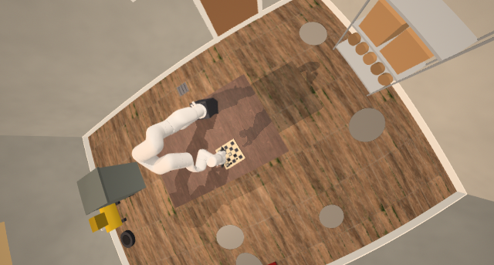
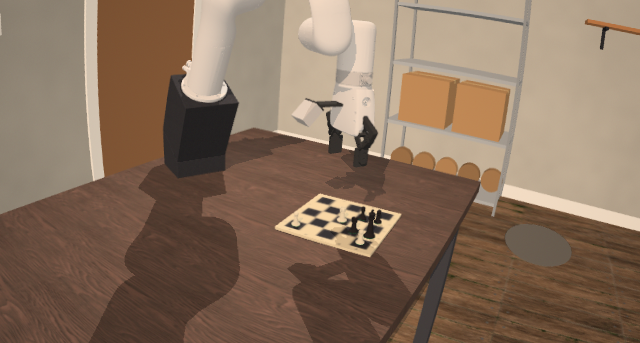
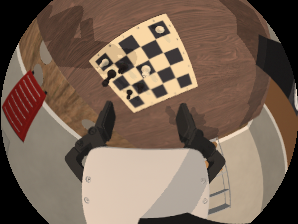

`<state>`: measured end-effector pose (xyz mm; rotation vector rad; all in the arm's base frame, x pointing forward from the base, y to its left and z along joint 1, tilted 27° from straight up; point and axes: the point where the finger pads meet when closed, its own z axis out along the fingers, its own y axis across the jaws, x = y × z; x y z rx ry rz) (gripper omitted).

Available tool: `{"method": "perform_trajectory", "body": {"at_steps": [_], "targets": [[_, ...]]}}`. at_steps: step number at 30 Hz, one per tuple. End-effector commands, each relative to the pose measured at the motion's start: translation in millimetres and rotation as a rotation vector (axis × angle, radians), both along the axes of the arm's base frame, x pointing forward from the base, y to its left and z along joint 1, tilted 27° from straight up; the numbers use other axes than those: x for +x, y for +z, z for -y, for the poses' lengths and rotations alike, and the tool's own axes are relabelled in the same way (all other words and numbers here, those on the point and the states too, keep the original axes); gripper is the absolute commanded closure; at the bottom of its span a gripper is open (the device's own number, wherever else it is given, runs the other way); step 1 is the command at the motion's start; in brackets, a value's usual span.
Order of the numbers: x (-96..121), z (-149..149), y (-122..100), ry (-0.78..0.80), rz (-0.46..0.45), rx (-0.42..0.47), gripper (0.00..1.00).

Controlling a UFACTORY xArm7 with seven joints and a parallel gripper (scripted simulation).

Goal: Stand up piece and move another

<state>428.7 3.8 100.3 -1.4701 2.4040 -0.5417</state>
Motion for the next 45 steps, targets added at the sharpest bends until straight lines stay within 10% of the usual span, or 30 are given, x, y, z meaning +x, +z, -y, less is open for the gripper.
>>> {"method": "perform_trajectory", "body": {"at_steps": [1, 45], "targets": [[1.3, -0.2, 0.6, 0.05, -0.007, -0.022, 0.0], [19.4, 7.4, -31.8, 1.954, -0.351, -0.988, 0.0]]}}
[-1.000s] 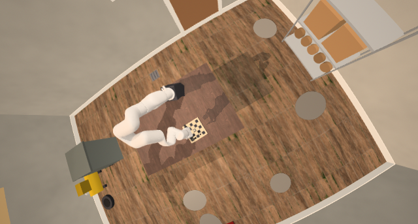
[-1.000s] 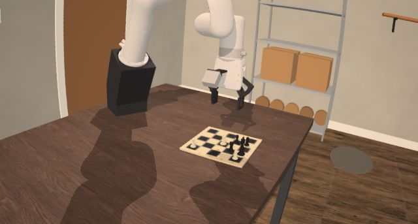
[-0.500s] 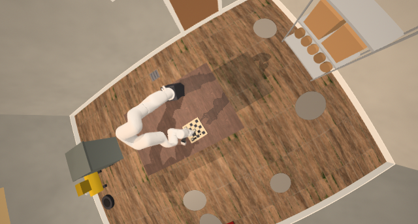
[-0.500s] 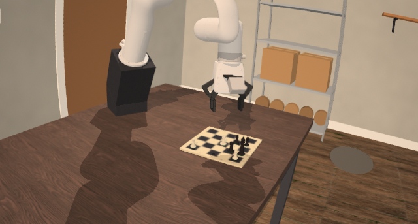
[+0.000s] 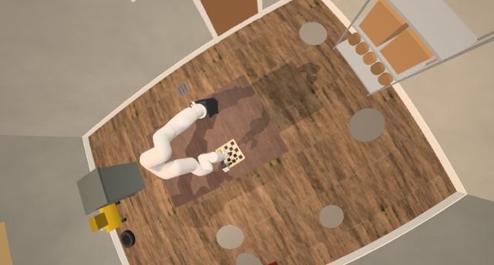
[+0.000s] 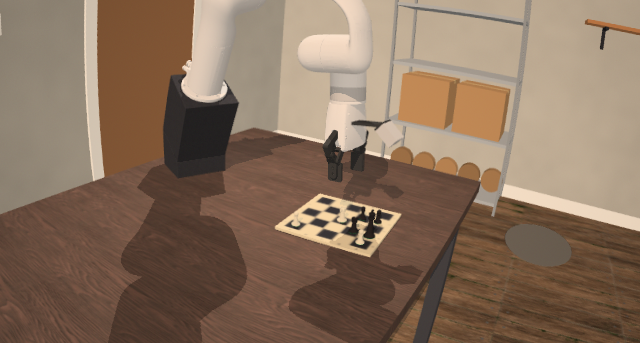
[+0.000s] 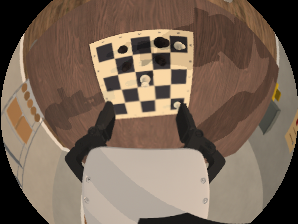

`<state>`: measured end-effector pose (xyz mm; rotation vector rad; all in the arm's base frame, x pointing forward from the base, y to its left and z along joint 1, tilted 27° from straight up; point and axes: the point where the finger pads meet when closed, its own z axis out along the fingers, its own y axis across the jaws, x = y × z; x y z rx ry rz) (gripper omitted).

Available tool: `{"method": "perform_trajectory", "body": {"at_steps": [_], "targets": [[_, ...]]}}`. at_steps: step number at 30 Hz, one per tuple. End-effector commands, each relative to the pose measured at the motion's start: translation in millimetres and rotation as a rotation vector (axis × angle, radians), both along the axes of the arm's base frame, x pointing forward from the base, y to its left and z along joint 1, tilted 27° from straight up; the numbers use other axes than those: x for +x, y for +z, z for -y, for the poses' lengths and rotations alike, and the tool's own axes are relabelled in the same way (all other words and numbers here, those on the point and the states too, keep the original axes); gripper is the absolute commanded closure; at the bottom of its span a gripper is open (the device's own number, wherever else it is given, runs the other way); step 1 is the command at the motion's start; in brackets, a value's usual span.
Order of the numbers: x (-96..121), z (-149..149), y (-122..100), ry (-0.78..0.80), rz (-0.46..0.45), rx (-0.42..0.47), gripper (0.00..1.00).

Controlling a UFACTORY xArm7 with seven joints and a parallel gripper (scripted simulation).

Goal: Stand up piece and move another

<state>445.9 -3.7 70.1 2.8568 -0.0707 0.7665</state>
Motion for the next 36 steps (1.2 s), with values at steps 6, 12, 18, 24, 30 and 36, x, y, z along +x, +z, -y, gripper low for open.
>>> {"method": "perform_trajectory", "body": {"at_steps": [6, 12, 18, 24, 30, 36], "targets": [[2.8, 0.3, -3.5, 0.463, -0.117, -0.236, 0.0], [3.2, 0.4, -4.6, 0.707, -0.17, -0.362, 0.0], [3.2, 0.5, -4.7, 0.949, -0.265, -0.476, 0.63], [3.2, 0.5, -4.7, 0.967, -0.278, -0.484, 0.63], [3.2, 0.5, -4.7, 0.967, -0.278, -0.484, 0.63], [3.2, 0.5, -4.7, 0.967, -0.278, -0.484, 0.63]]}}
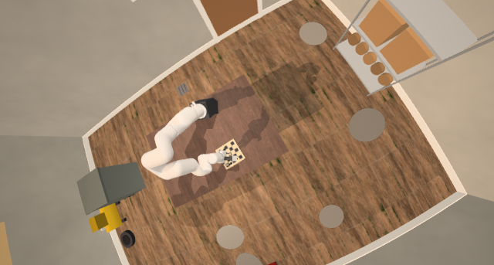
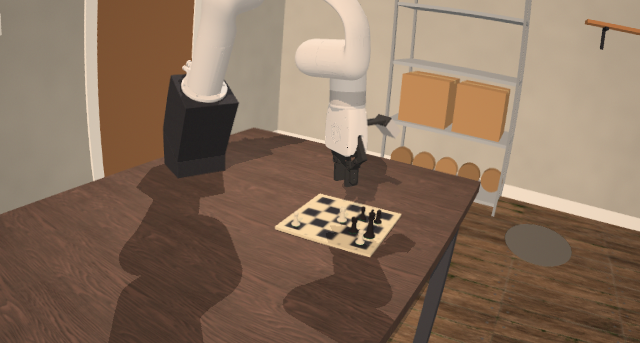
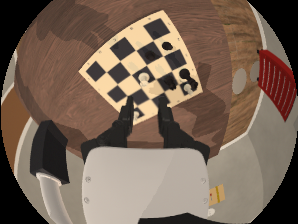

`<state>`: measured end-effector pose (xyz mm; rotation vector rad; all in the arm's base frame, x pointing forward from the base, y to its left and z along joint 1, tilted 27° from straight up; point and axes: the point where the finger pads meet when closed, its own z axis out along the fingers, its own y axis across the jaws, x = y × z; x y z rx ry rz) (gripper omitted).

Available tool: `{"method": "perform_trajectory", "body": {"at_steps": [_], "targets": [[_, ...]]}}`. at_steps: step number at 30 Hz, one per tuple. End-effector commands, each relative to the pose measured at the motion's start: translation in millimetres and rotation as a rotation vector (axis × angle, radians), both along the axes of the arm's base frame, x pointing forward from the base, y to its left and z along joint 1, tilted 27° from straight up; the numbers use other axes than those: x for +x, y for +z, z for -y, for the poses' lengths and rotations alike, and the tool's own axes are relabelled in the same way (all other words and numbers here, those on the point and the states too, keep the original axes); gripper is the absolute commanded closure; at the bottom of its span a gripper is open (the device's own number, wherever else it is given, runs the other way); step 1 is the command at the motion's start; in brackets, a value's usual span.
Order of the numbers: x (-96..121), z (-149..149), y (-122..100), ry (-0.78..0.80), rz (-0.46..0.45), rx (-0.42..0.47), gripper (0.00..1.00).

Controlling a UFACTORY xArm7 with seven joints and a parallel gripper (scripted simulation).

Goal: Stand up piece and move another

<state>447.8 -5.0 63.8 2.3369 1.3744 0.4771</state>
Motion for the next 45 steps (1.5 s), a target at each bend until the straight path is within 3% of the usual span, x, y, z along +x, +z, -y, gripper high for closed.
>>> {"method": "perform_trajectory", "body": {"at_steps": [1, 27, 45], "targets": [[1.3, -0.9, 1.6, -0.011, -0.064, -0.011, 0.63], [2.1, -0.6, -0.2, -0.012, -0.064, -0.011, 0.63], [9.3, 2.4, -16.9, -0.012, -0.063, -0.011, 0.63]]}}
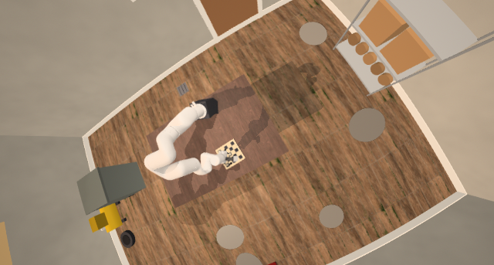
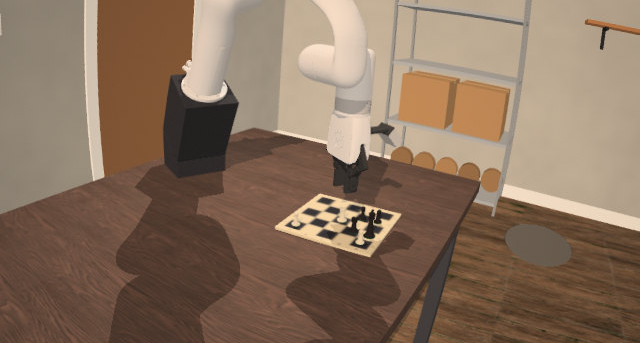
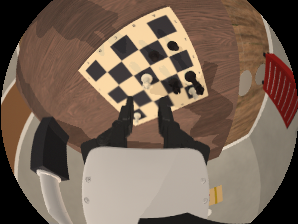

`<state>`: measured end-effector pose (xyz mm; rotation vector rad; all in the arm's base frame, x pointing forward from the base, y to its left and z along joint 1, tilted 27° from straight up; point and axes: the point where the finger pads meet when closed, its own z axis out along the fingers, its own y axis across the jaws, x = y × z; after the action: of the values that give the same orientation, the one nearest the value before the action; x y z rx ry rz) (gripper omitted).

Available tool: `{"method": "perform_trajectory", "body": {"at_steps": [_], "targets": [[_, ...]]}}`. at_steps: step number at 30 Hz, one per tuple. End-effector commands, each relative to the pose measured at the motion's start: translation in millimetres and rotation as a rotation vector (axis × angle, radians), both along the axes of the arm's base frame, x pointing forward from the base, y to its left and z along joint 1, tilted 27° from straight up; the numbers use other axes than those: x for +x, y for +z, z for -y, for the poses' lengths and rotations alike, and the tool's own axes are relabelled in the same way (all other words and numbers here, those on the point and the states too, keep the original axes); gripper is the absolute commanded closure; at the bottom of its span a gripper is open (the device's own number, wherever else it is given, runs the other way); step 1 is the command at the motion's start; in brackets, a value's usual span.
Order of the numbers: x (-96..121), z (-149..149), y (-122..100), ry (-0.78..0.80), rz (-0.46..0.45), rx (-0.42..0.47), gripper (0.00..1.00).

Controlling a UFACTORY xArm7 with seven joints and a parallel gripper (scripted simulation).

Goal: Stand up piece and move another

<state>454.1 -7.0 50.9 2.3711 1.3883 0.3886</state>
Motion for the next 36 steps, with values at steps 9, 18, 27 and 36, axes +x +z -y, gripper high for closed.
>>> {"method": "perform_trajectory", "body": {"at_steps": [9, 18, 27, 36], "targets": [[7.7, 2.3, -14.8, 0.001, 0.005, 0.0, 0.63], [12.9, 4.5, -26.8, 0.001, 0.005, 0.0, 0.63], [15.3, 5.4, -32.4, 0.001, 0.005, 0.0, 0.63], [16.1, 5.8, -34.3, 0.001, 0.005, 0.0, 0.63]]}}
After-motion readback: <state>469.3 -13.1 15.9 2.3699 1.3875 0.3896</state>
